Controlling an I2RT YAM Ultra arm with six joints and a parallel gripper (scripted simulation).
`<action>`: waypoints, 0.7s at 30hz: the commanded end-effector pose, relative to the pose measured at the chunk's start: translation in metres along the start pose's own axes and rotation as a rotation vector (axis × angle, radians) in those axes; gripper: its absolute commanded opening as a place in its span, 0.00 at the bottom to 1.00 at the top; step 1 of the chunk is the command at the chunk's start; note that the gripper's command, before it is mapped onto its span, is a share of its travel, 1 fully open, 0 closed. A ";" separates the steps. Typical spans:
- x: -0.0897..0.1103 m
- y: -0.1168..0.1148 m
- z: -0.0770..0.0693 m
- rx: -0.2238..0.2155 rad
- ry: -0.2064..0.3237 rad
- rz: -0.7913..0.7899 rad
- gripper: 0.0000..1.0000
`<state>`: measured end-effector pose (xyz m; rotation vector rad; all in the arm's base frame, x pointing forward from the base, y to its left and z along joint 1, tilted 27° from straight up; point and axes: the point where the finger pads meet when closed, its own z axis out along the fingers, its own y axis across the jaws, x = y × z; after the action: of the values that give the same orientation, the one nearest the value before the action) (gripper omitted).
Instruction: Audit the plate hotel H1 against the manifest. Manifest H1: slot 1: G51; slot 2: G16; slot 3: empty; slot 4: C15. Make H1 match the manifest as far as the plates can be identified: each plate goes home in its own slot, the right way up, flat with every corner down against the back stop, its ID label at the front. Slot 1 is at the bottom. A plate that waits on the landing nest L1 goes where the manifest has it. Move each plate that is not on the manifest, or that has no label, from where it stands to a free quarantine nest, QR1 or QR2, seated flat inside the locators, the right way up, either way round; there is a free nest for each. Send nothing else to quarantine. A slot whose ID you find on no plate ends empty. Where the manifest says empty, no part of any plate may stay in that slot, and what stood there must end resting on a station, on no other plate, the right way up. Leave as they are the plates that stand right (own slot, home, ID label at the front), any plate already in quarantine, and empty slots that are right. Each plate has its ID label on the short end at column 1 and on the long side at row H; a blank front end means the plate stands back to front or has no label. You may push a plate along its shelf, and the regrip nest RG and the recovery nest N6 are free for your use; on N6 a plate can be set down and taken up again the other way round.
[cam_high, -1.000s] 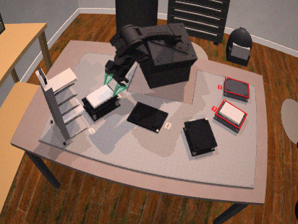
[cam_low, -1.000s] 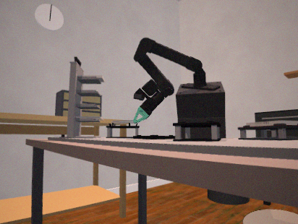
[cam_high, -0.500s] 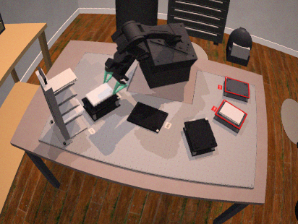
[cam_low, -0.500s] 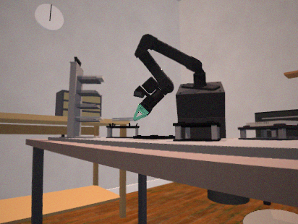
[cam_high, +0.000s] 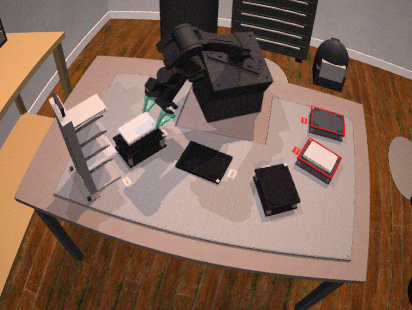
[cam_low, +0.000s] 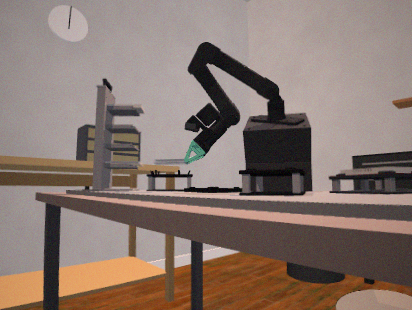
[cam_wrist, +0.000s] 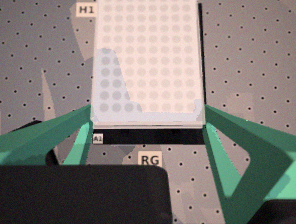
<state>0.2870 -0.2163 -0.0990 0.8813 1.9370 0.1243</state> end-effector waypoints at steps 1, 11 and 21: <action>-0.011 -0.003 -0.003 0.006 -0.025 -0.007 0.86; -0.016 -0.003 -0.009 0.006 -0.025 -0.007 0.86; -0.023 -0.003 -0.016 0.006 -0.025 -0.007 0.86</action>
<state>0.2800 -0.2215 -0.0817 0.8810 1.9353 0.1232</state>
